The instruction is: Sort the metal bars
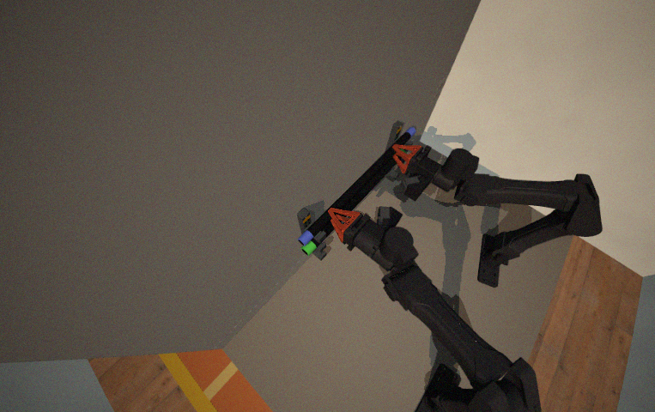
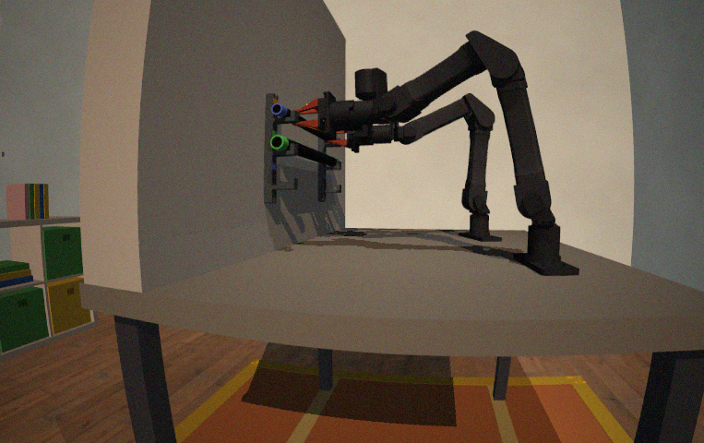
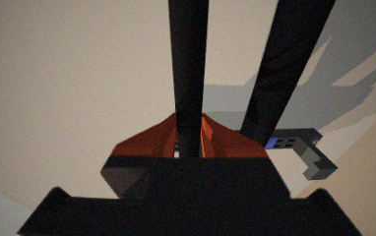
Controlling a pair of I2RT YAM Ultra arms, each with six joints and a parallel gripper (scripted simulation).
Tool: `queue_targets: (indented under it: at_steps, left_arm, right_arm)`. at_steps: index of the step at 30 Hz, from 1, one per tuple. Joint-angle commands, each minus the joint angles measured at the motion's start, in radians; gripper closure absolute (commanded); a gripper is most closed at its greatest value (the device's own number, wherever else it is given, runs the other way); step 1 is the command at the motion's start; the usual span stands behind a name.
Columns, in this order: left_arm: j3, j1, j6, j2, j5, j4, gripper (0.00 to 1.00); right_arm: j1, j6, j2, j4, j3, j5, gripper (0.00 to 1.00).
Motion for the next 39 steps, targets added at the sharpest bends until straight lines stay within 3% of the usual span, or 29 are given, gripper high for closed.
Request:
queue_targets:
  at_steps: [1,39]
  left_arm:
    - [0.048,0.010,0.006,0.006,0.010,-0.012,1.00]
    - [0.152,0.009,0.006,-0.019,0.007,-0.141,1.00]
  right_arm:
    - [-0.014,0.000,0.002,-0.020,0.048,-0.007,1.00]
    - [-0.013,-0.001,-0.024,-0.157,0.158,-0.004,1.00]
